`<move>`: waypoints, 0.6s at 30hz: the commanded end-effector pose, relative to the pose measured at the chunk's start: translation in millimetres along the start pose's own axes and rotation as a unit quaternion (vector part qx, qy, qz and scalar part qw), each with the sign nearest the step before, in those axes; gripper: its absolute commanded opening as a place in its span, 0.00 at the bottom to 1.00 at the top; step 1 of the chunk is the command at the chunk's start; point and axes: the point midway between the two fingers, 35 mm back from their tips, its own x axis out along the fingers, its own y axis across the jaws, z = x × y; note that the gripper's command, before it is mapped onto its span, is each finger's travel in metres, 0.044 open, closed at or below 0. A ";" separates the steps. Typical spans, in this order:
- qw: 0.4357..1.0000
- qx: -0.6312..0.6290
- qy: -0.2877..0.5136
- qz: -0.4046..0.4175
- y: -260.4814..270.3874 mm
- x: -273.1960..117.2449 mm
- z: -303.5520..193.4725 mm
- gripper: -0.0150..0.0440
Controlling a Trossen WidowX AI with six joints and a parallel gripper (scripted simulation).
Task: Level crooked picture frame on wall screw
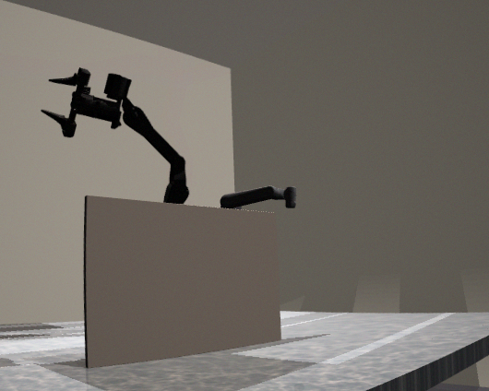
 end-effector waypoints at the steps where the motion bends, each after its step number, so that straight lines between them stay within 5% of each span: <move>1: 1.000 0.002 0.003 -0.001 -1.9 0.2 0.0 0.89; 6: 0.994 0.050 0.099 -0.016 -52.5 3.9 -9.1 0.69; 18: 0.911 0.166 0.378 -0.005 -171.2 -29.5 -104.3 0.69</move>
